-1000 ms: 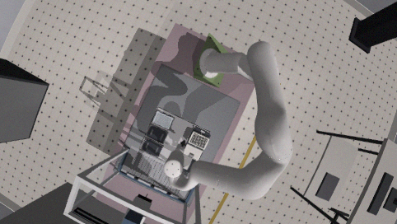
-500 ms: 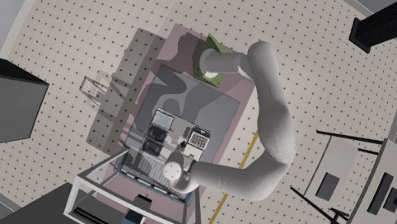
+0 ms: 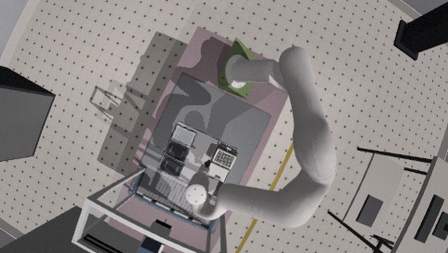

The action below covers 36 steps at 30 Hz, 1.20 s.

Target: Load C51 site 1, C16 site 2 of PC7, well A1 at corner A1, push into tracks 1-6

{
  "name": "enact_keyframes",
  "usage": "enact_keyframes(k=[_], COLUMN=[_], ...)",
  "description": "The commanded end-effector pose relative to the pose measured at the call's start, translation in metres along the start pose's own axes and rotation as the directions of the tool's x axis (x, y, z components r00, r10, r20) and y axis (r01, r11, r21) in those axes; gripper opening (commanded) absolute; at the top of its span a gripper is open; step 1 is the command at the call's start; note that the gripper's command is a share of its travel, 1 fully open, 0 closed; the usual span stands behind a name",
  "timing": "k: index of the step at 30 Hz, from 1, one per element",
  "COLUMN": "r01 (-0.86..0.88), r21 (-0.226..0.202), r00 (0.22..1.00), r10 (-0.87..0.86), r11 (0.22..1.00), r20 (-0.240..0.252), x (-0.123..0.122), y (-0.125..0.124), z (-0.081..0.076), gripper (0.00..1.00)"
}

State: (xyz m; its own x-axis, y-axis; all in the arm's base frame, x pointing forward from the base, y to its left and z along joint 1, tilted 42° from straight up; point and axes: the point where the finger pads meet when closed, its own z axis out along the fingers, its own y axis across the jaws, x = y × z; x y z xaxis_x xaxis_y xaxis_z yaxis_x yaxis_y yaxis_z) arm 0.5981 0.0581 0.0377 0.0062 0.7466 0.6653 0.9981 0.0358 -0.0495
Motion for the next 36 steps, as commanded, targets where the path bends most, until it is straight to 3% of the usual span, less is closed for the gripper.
enact_keyframes(k=[1, 4, 19, 21, 36], r01=[0.001, 0.001, 0.001, 0.001, 0.001], r21=[-0.002, -0.002, -0.002, -0.002, -0.002], r00=[1.000, 1.000, 1.000, 1.000, 1.000], r10=[-0.001, -0.001, -0.001, -0.001, -0.001], r11=[1.000, 1.000, 1.000, 1.000, 1.000], r20=[0.000, 0.000, 0.000, 0.000, 0.000], x=[0.023, 0.028, 0.103, 0.103, 0.178], y=[0.001, 0.001, 0.001, 0.001, 0.001], z=[-0.001, -0.001, -0.001, -0.001, -0.001], gripper=[1.00, 1.00, 1.00, 1.00, 1.00])
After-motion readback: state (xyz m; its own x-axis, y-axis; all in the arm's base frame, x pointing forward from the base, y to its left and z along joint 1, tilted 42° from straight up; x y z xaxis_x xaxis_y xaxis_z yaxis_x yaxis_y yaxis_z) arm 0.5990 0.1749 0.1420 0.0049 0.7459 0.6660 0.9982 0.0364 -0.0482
